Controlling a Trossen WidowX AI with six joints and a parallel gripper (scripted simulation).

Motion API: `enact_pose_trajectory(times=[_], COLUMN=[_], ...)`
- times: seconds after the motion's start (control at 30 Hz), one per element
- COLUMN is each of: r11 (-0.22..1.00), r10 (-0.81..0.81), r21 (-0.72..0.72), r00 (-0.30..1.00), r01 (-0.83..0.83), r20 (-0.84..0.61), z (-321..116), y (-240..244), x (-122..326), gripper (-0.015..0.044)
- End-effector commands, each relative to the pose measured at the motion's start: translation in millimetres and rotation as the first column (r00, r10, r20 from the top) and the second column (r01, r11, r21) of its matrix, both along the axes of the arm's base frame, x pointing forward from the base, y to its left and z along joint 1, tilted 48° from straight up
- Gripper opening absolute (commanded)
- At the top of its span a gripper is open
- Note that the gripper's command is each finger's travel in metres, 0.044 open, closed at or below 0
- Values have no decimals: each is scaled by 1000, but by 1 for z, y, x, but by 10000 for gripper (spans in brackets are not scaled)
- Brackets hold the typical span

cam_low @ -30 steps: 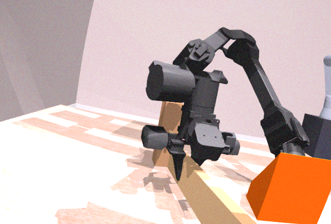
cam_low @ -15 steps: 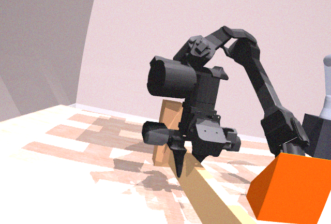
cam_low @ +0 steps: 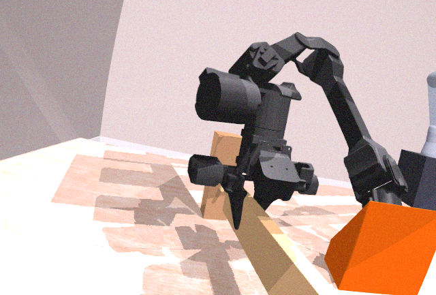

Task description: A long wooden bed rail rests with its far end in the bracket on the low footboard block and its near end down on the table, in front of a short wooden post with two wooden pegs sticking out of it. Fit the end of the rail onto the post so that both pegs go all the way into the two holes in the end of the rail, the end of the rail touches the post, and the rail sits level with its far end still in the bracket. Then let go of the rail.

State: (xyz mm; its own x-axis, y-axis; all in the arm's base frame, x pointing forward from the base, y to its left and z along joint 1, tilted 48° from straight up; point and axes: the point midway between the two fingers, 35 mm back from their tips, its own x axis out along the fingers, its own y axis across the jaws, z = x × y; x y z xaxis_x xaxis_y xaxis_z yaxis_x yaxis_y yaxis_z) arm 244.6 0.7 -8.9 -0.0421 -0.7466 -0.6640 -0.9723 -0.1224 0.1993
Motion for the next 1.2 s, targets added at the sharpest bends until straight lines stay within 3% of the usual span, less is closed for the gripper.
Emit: enact_pose_trajectory(times=[0.0,1.17], r11=[1000,1000], r10=[0,0], r21=[13,13], r00=[1000,1000], r01=[-1,-1], r20=[3,3], z=[2,3], y=[5,6], x=[1,0], gripper=[0,0])
